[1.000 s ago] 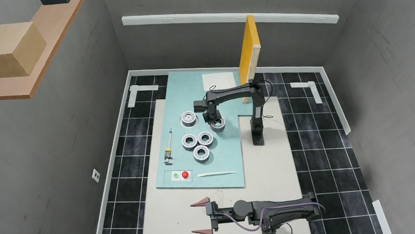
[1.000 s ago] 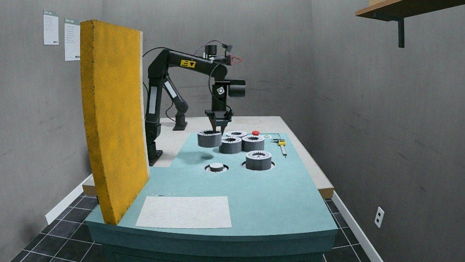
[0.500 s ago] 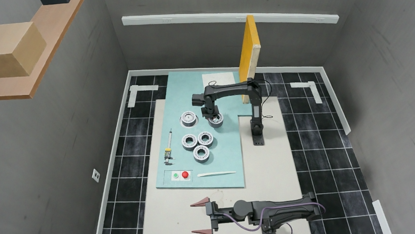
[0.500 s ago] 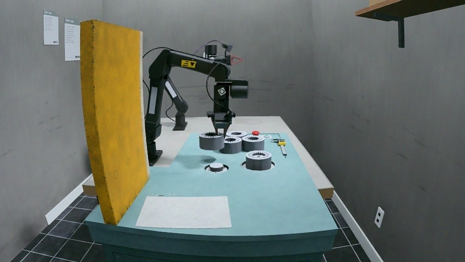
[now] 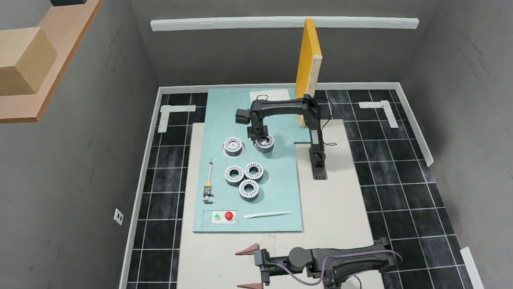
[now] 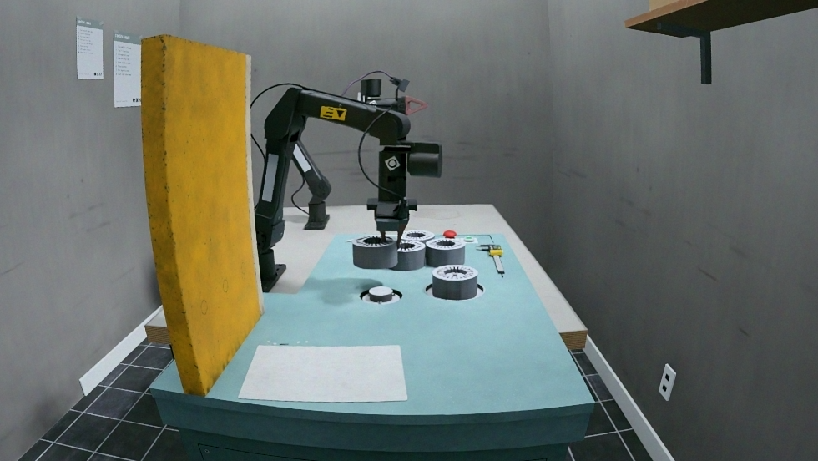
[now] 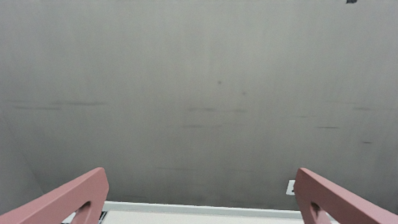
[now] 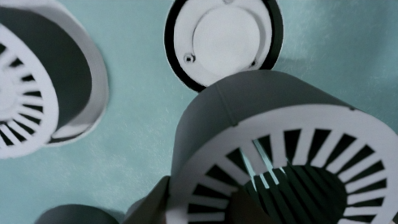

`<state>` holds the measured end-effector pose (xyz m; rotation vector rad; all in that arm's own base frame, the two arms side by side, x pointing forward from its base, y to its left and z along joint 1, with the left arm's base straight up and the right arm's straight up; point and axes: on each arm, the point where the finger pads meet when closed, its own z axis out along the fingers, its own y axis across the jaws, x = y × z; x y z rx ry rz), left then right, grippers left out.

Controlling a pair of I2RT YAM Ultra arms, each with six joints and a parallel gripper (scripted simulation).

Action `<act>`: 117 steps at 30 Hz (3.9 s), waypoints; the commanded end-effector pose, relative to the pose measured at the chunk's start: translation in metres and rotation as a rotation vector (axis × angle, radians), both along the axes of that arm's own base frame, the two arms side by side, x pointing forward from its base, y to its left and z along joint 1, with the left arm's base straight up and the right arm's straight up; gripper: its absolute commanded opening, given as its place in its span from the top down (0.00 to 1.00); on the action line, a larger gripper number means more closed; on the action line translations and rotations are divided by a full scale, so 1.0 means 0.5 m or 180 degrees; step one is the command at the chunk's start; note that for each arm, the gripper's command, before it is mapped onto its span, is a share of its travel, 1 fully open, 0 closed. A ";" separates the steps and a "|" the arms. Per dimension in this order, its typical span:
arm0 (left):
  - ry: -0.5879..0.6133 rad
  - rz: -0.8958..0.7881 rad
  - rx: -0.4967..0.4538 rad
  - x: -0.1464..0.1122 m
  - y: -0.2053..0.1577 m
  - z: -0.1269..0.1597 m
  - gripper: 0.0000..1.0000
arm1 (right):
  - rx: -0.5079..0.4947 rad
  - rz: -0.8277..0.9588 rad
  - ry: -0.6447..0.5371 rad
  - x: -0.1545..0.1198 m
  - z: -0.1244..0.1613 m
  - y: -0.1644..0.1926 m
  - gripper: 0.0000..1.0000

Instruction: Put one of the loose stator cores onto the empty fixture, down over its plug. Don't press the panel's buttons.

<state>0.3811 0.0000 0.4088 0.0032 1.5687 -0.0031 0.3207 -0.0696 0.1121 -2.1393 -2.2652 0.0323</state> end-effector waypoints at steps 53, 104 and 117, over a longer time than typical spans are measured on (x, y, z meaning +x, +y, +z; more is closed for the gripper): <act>-0.0149 0.0034 -0.0028 -0.025 0.003 0.041 0.00 | -0.0093 -0.0645 -0.0099 0.013 0.046 -0.127 1.00; -0.0149 0.0033 -0.0028 -0.025 0.003 0.041 0.00 | -0.0089 -0.0639 -0.0144 0.025 -0.048 -0.138 0.61; -0.0149 0.0033 -0.0028 -0.025 0.003 0.041 0.00 | -0.0086 -0.0633 -0.0134 0.024 0.010 -0.133 0.61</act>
